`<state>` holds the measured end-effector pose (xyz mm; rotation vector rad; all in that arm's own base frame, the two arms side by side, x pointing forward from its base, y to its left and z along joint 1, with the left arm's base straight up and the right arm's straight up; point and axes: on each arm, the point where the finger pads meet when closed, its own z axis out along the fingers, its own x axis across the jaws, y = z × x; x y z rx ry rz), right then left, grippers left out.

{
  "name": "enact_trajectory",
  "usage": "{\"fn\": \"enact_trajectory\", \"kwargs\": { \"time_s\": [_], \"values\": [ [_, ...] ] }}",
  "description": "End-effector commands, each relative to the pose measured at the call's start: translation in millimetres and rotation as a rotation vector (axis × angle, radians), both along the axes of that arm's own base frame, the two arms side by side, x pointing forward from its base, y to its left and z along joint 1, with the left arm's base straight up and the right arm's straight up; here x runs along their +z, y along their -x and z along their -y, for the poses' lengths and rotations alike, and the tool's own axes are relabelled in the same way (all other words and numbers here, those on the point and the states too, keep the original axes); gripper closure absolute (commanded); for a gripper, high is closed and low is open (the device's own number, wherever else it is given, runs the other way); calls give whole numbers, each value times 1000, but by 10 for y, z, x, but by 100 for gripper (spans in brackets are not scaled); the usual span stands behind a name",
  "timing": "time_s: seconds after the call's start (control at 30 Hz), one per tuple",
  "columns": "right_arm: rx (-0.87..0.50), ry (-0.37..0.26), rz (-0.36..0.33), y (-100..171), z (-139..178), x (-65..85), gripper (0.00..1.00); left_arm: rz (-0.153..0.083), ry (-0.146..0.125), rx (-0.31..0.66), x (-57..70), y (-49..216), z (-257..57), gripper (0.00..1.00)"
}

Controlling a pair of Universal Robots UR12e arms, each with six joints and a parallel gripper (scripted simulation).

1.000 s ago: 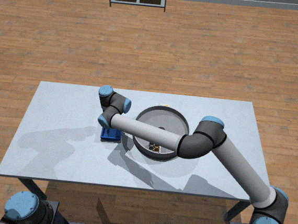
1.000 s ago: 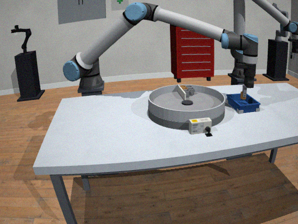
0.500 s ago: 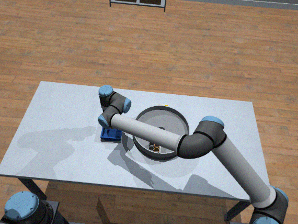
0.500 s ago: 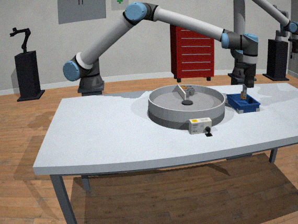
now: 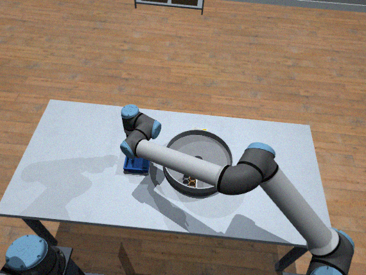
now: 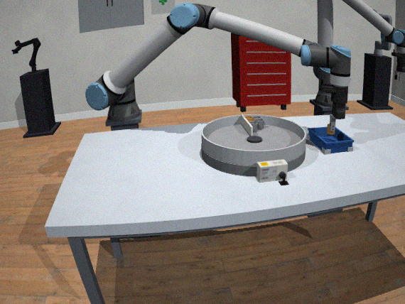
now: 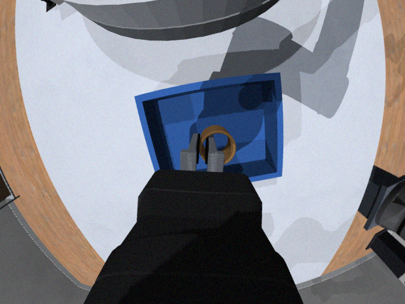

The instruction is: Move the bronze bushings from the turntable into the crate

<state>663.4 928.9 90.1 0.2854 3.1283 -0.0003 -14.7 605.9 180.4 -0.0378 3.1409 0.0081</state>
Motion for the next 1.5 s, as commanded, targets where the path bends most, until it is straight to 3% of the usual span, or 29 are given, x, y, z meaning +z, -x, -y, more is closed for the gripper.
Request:
{"fn": "enact_trajectory", "kwargs": {
  "time_s": [0.0,1.03,1.47],
  "values": [
    [1,-2,0,14,-12,0,100,0,5,3,-33,17,21,0],
    [1,1,-1,35,-9,-416,100,0,5,3,-33,17,21,0],
    [1,-3,1,28,-21,-410,100,0,5,3,-33,17,21,0]
  ]
}}
